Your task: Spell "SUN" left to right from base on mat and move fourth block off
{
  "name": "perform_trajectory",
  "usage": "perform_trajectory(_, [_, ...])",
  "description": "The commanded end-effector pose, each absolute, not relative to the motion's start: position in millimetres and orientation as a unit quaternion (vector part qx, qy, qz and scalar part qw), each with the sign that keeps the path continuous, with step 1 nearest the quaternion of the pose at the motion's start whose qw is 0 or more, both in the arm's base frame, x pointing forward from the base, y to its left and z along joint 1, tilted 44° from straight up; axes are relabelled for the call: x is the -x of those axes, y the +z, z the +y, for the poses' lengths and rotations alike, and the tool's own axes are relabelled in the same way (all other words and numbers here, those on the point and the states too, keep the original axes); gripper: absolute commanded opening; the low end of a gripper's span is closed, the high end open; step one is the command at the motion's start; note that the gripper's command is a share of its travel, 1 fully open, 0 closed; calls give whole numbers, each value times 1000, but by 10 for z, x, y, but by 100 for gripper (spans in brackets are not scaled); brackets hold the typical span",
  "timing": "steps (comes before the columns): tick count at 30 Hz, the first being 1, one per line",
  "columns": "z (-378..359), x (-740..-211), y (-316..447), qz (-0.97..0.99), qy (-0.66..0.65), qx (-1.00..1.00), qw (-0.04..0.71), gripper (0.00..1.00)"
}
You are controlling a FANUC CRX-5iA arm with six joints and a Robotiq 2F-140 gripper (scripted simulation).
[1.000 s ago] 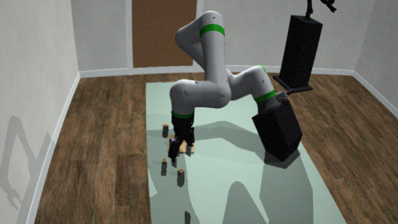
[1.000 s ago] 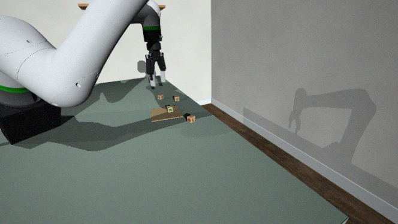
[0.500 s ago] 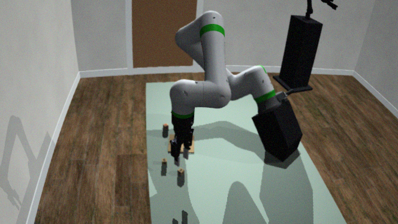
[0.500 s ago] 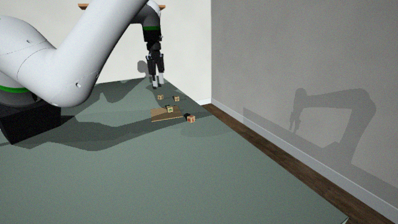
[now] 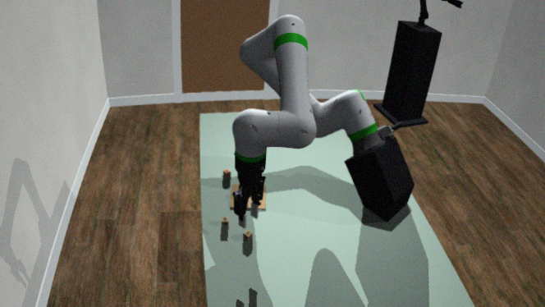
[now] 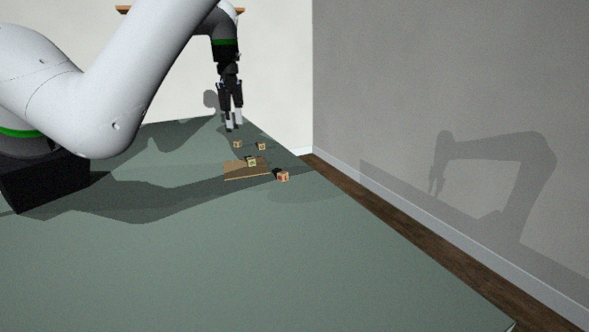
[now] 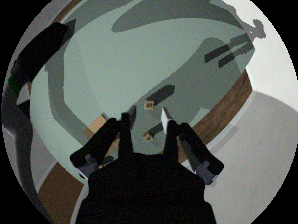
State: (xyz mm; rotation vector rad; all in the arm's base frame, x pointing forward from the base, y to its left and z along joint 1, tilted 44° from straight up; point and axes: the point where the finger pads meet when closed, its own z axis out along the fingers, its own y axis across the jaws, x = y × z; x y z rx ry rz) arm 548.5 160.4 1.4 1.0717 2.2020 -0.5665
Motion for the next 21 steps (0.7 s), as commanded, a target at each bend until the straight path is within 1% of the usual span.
perform_trajectory(1, [1607,-5486,15,833,-214,-405,309,37])
perform_trajectory(21, [1539,-5525,-65,833,-214,-405,309,37])
